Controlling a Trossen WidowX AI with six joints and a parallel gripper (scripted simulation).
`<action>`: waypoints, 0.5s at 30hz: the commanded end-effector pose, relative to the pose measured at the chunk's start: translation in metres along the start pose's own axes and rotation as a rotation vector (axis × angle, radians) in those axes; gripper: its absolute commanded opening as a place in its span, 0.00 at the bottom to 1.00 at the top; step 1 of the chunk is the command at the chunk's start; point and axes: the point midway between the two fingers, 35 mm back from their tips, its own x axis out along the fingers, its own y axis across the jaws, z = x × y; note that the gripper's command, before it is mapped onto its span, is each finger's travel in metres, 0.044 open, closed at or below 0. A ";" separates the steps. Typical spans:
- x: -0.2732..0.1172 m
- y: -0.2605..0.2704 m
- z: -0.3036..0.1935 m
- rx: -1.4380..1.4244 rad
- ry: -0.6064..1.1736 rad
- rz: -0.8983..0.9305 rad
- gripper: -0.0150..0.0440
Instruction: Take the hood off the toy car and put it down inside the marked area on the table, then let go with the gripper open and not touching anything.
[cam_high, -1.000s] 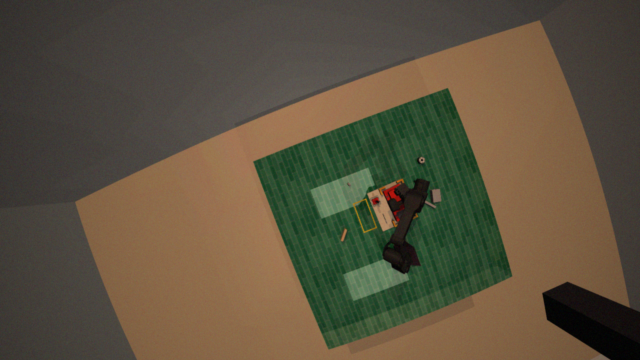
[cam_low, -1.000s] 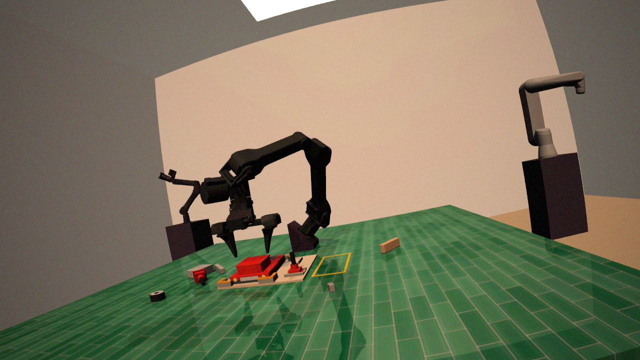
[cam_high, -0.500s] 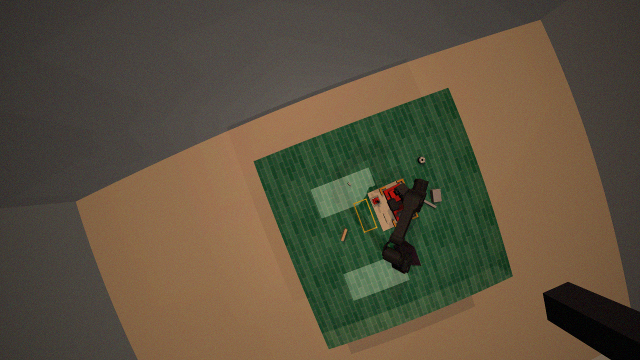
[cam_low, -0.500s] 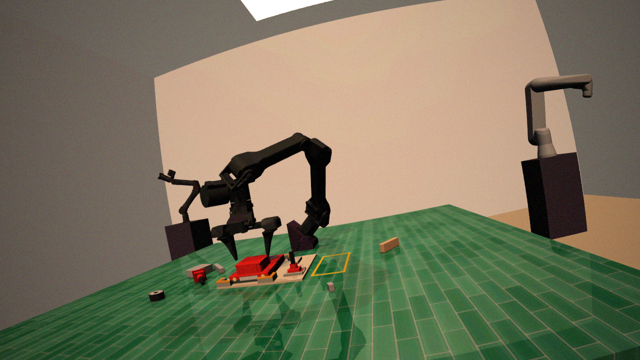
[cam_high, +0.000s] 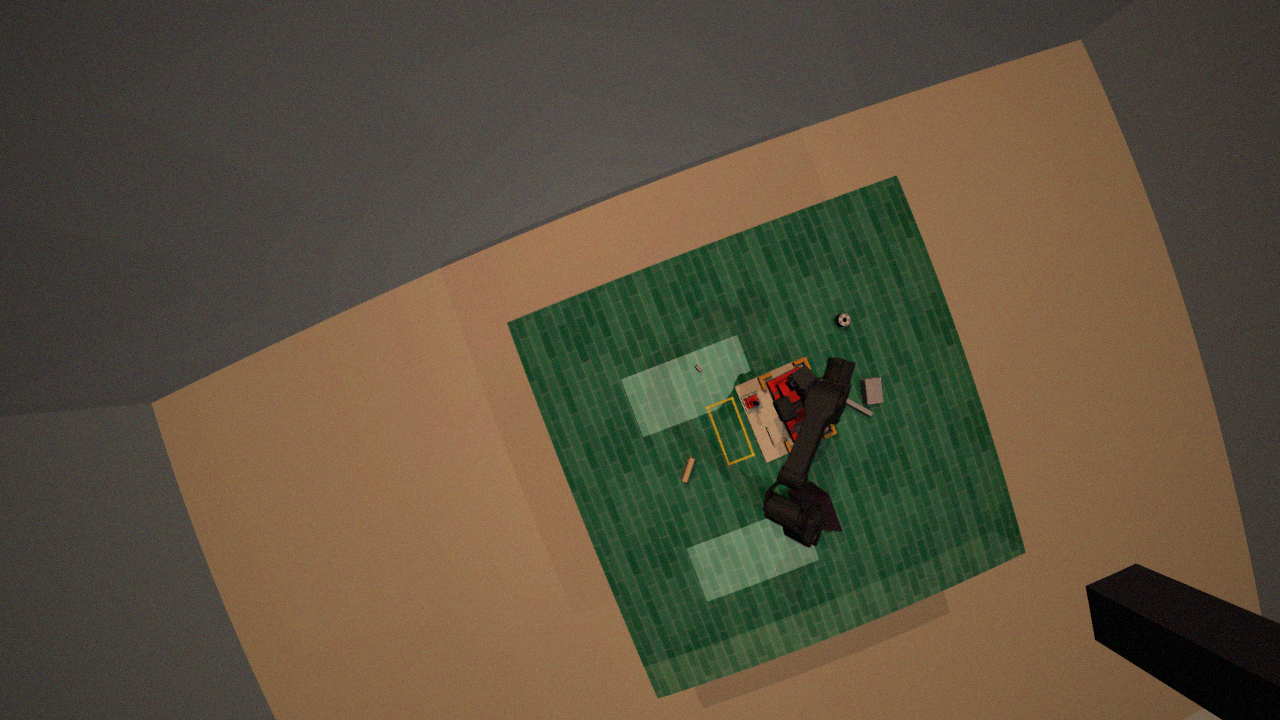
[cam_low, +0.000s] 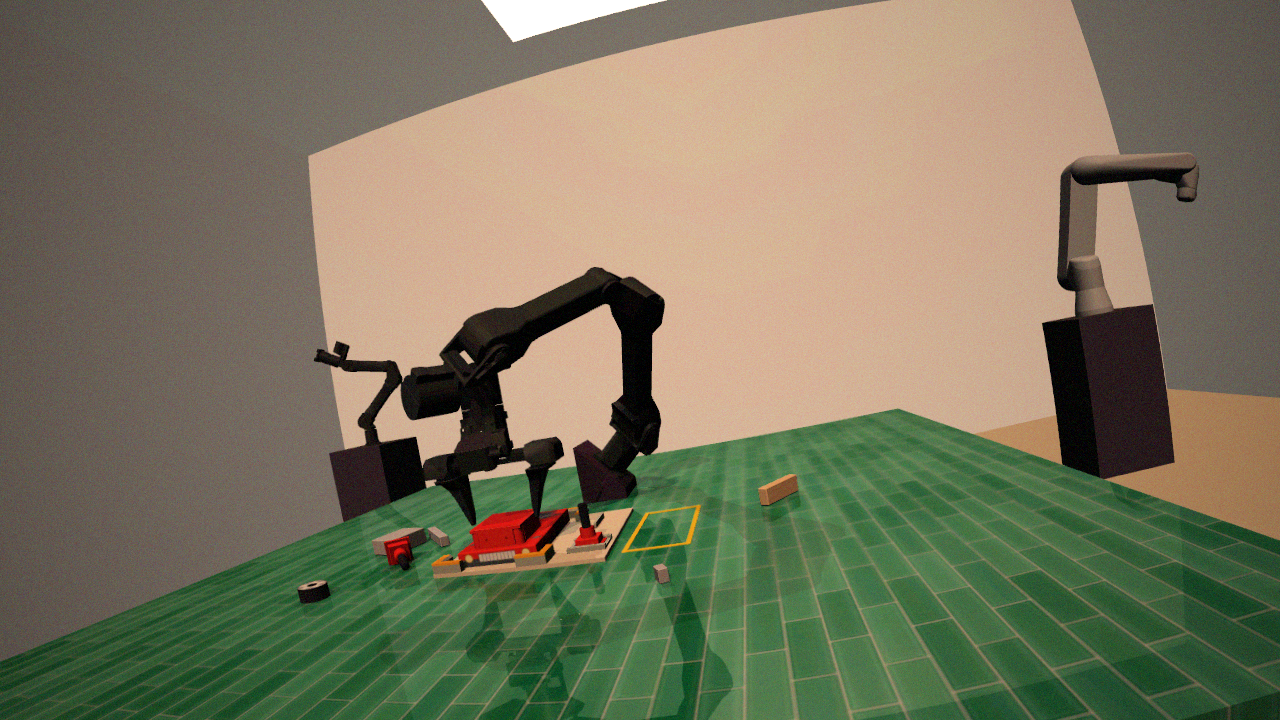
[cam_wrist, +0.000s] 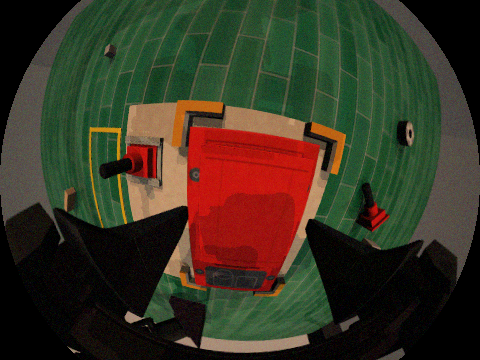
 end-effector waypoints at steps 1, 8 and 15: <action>0.003 0.000 0.000 0.005 -0.002 0.004 1.00; 0.006 0.000 0.000 0.005 -0.002 0.004 1.00; 0.010 0.001 0.000 0.005 -0.002 0.004 1.00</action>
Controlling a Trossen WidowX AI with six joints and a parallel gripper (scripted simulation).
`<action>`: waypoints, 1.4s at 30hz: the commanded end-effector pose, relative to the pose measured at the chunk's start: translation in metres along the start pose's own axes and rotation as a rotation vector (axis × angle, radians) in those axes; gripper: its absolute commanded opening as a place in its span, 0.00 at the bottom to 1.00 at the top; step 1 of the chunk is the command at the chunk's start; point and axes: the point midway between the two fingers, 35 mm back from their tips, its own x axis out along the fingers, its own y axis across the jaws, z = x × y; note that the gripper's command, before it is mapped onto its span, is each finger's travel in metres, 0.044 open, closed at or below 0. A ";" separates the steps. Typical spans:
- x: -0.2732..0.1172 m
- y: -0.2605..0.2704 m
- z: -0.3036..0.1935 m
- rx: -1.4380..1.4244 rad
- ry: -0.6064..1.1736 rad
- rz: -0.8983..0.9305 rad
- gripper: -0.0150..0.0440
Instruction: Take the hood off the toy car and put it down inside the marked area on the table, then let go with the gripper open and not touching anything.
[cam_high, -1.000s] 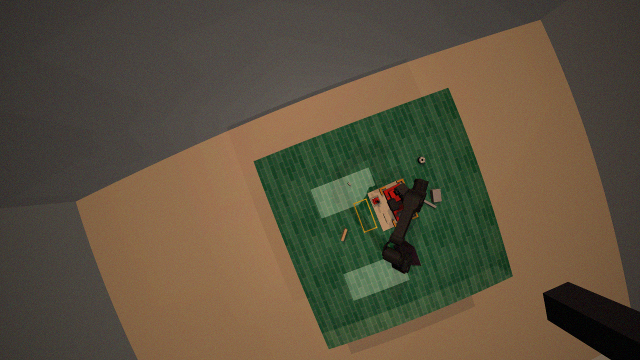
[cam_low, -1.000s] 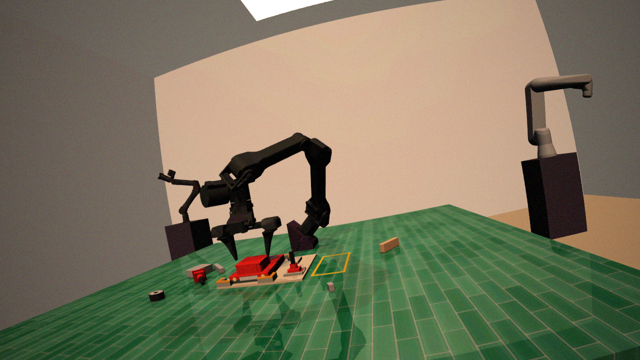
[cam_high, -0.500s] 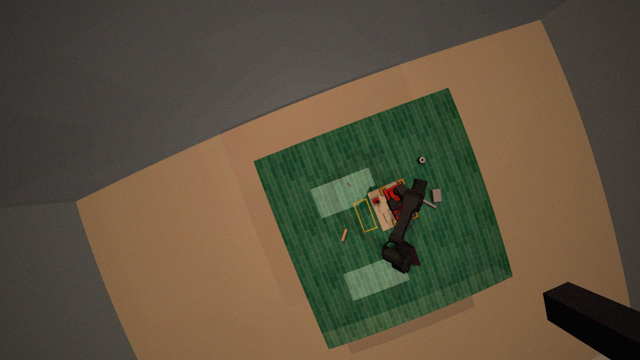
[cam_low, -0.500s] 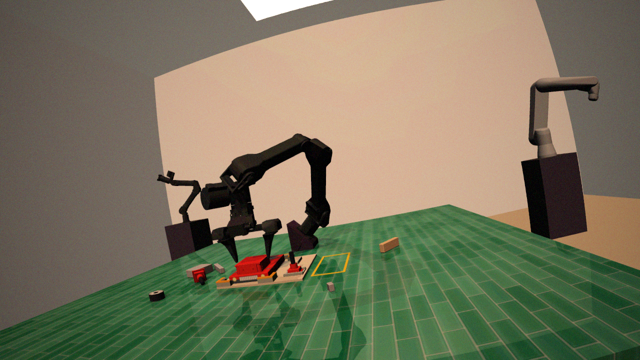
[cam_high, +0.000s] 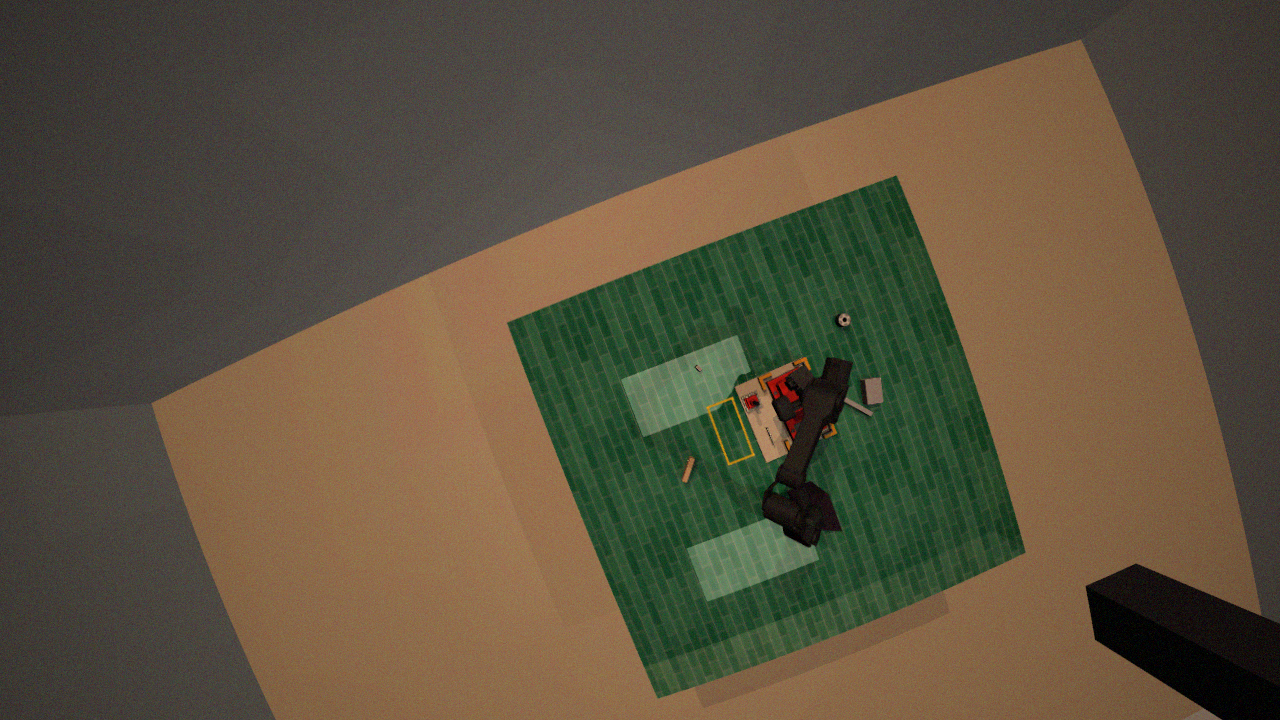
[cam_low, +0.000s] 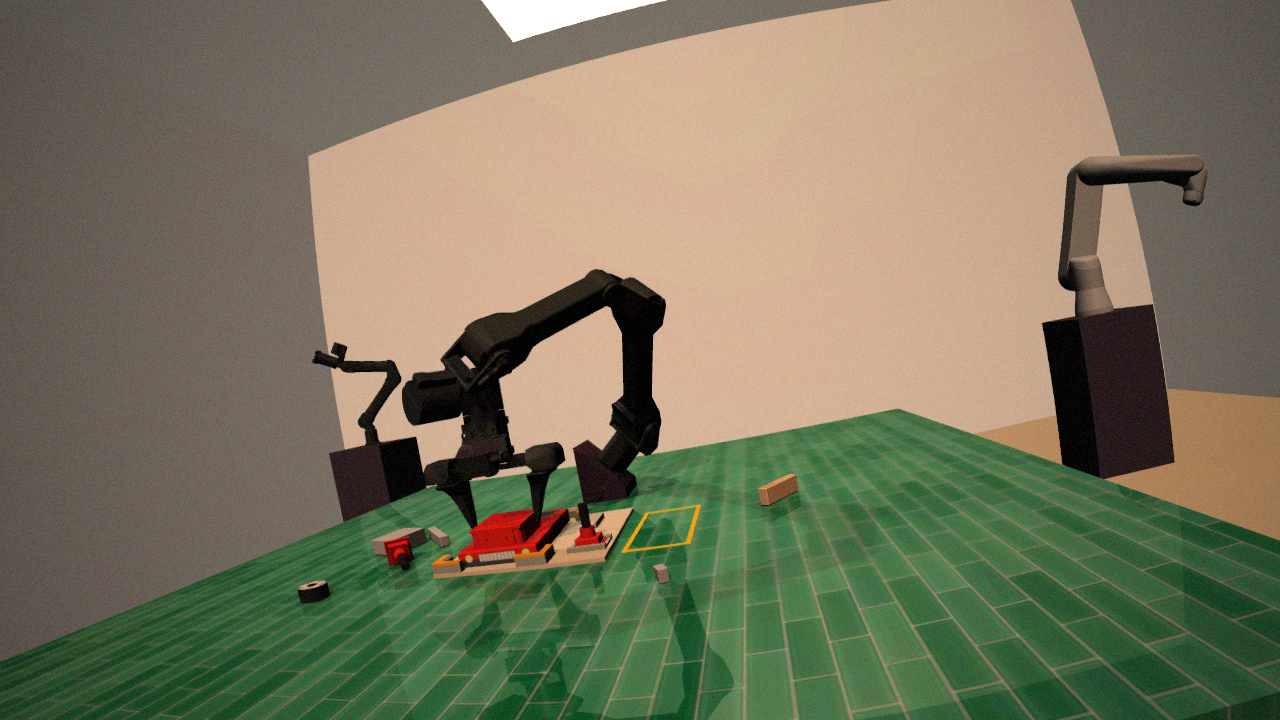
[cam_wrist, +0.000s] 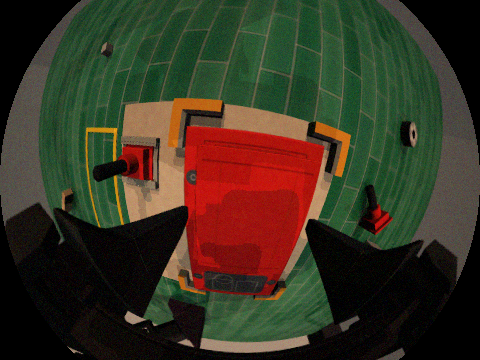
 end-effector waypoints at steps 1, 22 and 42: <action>0.003 0.000 0.000 0.006 -0.002 0.005 1.00; 0.005 0.000 0.000 0.000 0.000 0.000 0.73; -0.006 0.000 0.000 0.001 0.000 0.000 0.25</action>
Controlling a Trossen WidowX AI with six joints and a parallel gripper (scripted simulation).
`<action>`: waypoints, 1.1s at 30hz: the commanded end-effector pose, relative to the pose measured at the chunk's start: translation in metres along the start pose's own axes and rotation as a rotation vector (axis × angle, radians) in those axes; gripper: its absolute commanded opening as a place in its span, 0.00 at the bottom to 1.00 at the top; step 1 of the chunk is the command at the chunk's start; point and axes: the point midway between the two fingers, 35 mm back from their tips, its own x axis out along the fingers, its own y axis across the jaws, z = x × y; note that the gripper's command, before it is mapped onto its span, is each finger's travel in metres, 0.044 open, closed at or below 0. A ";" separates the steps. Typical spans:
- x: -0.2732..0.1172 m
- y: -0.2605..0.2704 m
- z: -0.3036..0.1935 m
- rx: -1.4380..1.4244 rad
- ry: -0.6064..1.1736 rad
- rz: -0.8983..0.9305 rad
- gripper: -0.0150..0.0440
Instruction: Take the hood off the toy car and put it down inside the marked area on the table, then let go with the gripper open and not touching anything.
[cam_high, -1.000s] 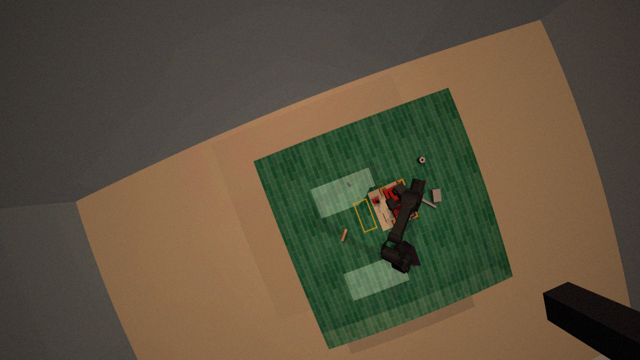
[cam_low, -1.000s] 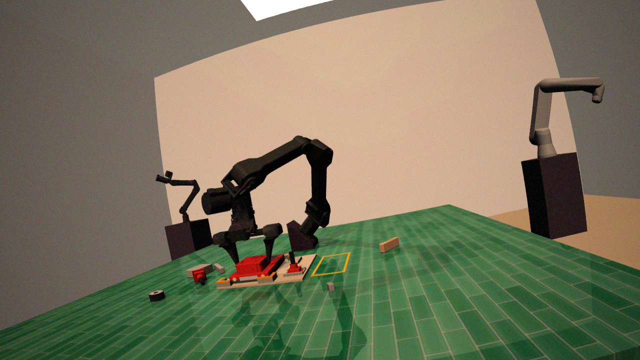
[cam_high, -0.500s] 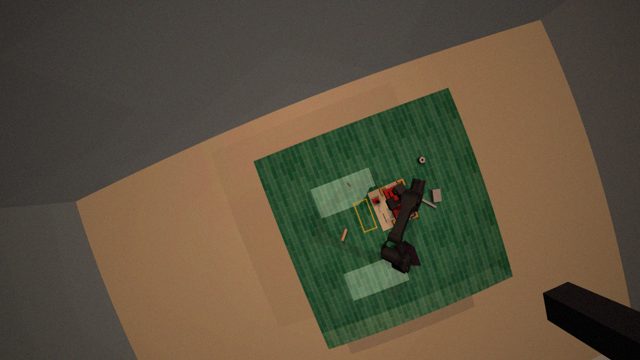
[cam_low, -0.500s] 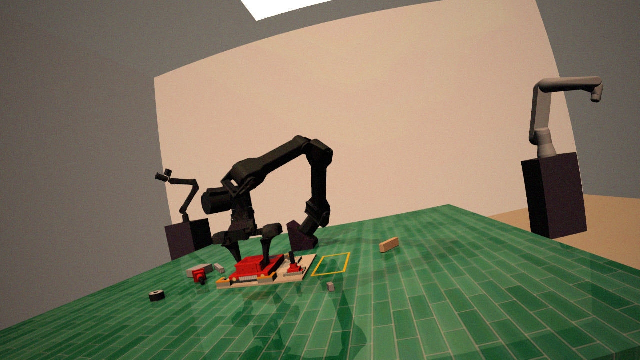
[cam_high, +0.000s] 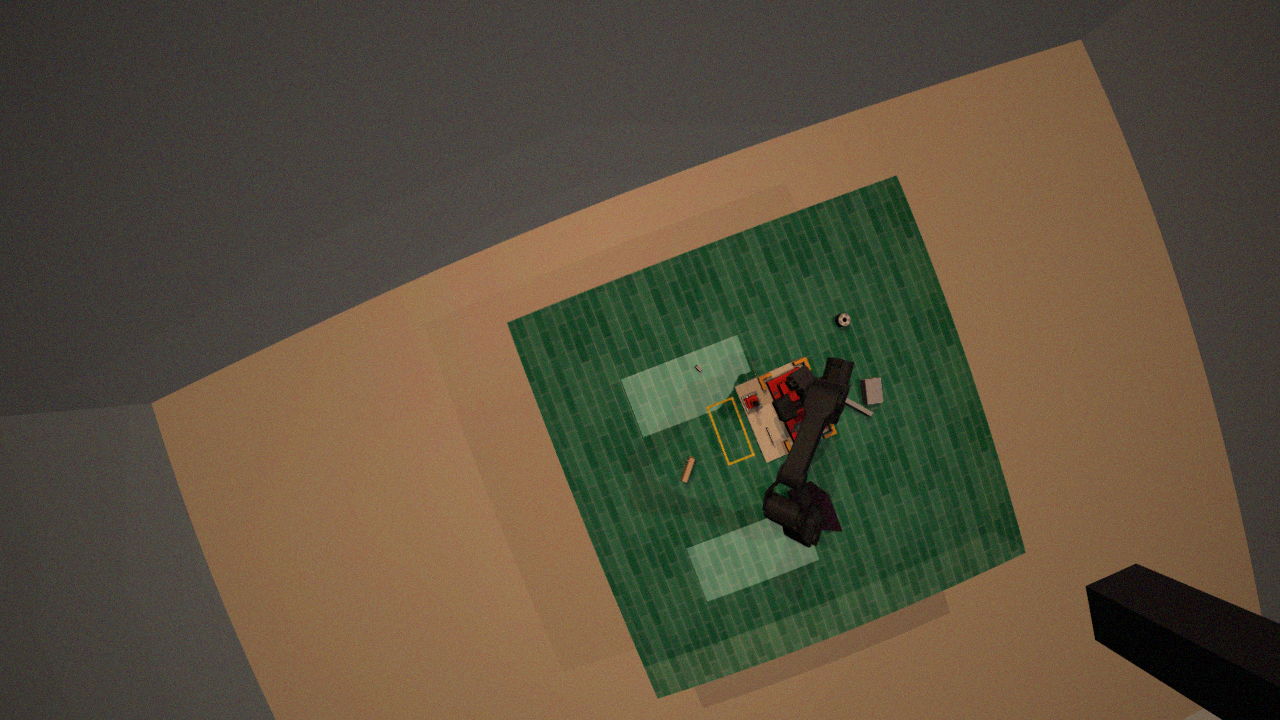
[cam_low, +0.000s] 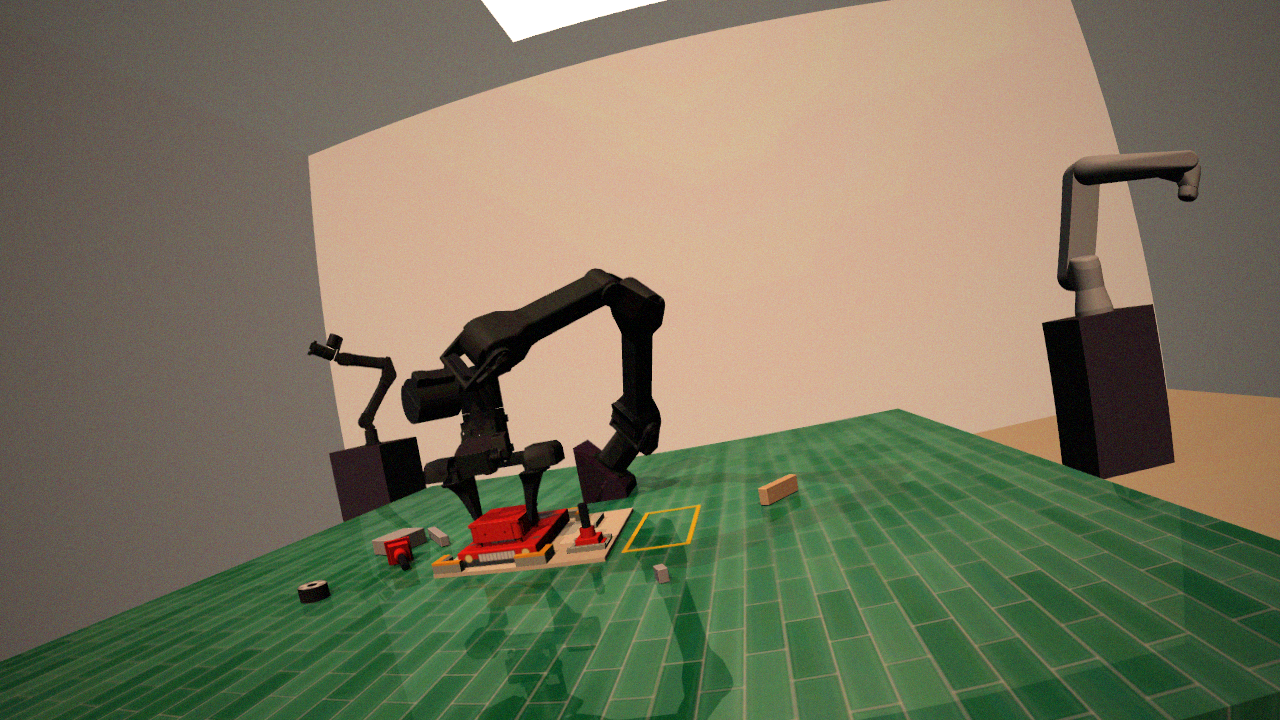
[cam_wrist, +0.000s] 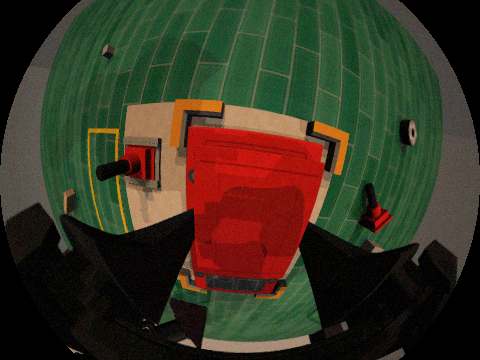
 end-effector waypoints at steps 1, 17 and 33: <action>-0.004 0.000 0.001 -0.007 0.001 -0.005 0.25; -0.014 0.000 0.000 -0.006 0.001 -0.005 0.25; -0.040 -0.001 0.001 -0.006 0.001 -0.007 0.25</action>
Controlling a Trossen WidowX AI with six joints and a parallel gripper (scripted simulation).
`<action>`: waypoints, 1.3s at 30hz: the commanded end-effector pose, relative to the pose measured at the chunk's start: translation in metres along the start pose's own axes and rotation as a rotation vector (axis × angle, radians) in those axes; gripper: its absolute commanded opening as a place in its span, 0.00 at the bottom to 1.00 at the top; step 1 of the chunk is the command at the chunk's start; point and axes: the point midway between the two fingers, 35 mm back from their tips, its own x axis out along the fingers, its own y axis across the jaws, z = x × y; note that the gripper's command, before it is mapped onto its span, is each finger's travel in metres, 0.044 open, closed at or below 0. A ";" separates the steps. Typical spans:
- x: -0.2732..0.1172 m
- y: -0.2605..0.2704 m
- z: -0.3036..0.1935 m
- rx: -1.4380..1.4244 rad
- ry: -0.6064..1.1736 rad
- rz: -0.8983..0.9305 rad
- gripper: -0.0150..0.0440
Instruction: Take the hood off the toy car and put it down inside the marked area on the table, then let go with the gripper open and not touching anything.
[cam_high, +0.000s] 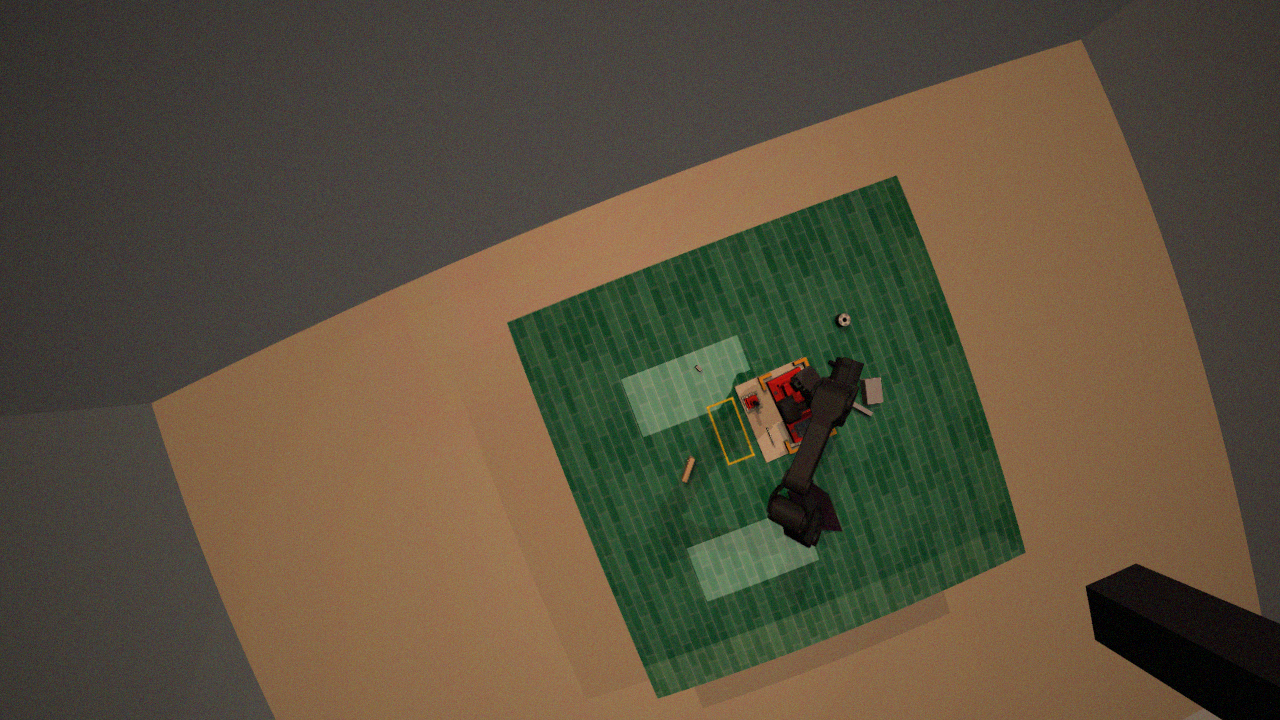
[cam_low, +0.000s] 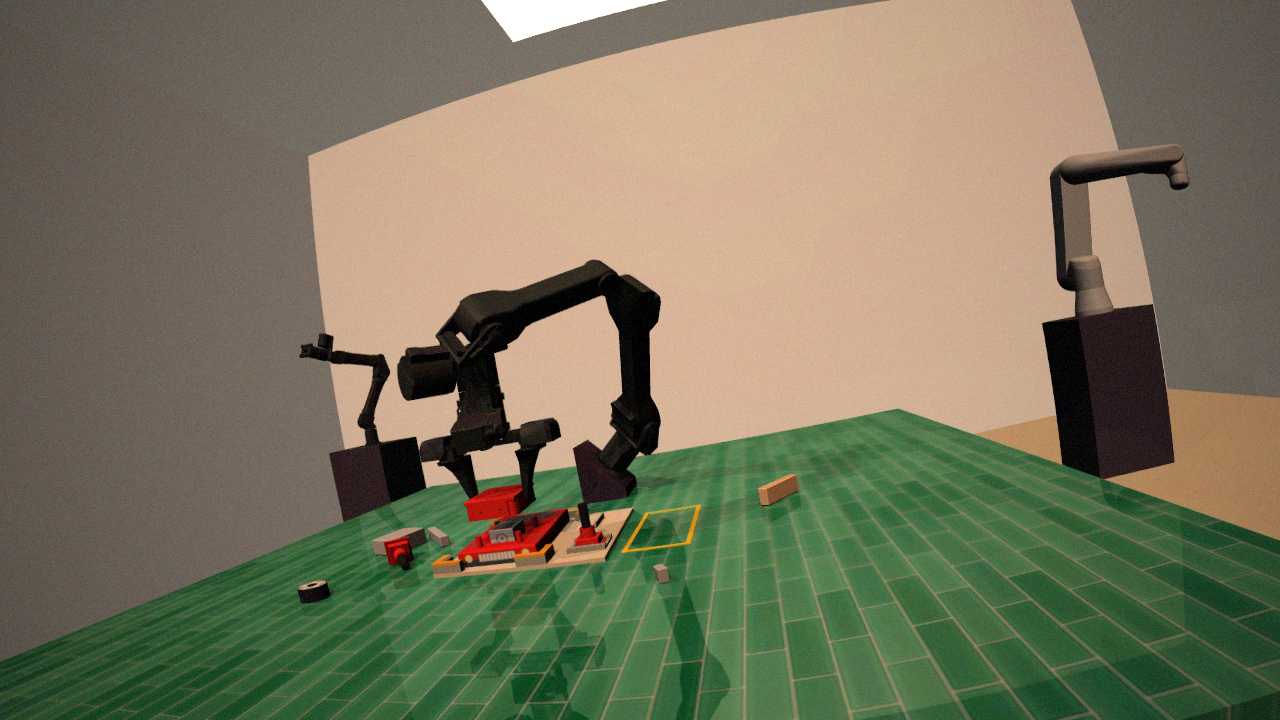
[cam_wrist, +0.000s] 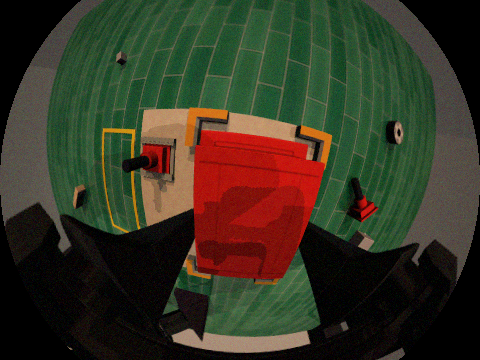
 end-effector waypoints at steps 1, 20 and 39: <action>-0.013 -0.002 0.000 -0.003 -0.001 -0.005 0.25; -0.033 0.044 0.004 0.003 -0.003 -0.008 0.25; -0.037 0.125 -0.002 0.003 -0.002 -0.009 0.25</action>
